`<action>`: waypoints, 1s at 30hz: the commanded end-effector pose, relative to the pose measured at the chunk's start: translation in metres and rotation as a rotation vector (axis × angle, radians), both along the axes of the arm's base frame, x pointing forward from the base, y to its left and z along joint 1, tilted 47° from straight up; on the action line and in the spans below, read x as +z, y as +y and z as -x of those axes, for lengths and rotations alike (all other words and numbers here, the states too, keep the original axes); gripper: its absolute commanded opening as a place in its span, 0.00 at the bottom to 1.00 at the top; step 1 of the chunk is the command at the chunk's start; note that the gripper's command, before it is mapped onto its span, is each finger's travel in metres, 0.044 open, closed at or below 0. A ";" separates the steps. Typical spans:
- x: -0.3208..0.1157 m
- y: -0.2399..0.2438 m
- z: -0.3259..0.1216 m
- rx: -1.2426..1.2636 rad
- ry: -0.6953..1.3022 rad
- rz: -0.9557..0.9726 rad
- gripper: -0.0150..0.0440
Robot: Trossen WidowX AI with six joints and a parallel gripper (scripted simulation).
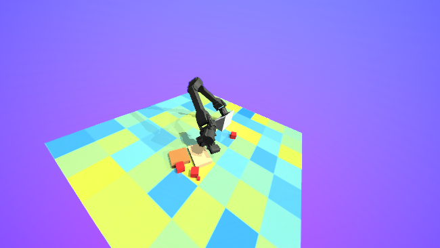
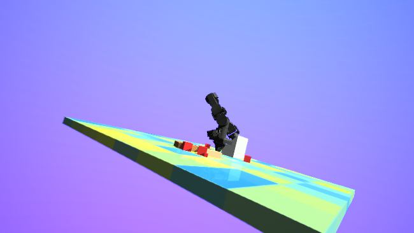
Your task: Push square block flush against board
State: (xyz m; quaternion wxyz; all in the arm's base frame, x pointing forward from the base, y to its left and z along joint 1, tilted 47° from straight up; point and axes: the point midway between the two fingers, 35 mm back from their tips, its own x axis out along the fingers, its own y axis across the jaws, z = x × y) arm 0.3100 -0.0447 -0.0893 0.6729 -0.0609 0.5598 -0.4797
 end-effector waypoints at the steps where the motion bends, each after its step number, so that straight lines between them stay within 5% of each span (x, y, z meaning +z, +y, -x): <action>1: 0.002 -0.002 -0.005 0.005 0.000 0.002 0.25; 30: 0.010 -0.011 -0.026 0.005 -0.001 0.002 0.25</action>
